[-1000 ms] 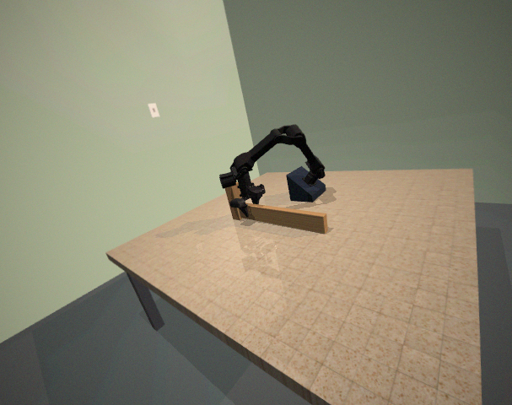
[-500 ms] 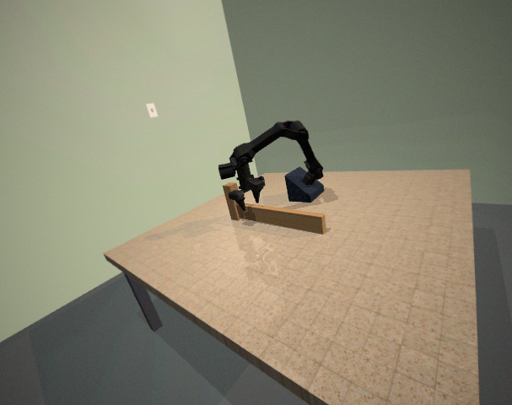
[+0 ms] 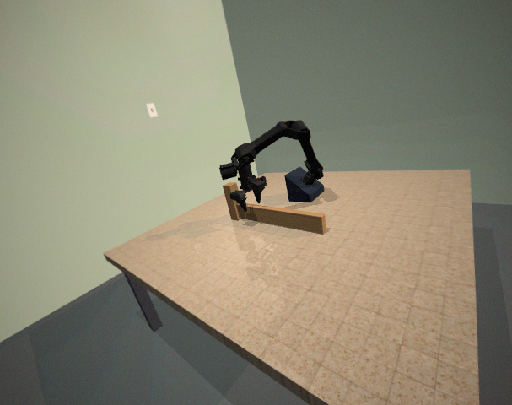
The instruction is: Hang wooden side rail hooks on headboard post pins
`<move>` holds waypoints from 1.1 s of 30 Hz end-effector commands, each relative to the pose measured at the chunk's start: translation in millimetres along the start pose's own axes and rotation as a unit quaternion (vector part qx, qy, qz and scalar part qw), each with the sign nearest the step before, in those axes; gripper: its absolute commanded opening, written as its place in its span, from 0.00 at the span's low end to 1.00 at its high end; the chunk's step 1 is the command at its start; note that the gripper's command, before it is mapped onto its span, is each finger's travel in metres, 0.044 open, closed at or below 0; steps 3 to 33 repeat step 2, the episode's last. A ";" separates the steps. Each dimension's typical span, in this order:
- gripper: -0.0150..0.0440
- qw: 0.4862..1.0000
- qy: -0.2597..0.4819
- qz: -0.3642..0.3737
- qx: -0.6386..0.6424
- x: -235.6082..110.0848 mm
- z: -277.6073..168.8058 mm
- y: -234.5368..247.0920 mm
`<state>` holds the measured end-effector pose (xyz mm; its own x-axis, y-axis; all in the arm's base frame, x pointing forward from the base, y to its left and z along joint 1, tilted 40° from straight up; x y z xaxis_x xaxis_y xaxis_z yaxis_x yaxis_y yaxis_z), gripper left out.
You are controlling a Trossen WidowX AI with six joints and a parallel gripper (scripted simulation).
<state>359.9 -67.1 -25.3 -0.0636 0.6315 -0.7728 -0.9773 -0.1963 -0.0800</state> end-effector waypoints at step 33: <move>1.00 1.000 0.000 0.000 0.000 -0.1 -0.1 -0.2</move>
Point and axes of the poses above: the point midway between the two fingers, 35 mm back from their tips, its own x axis out along the fingers, its own y axis across the jaws, z = x × y, the point moved 2 cm from there along -x, back along the fingers, and after that the axes turned 7 degrees about -x, right-handed, at the moved point
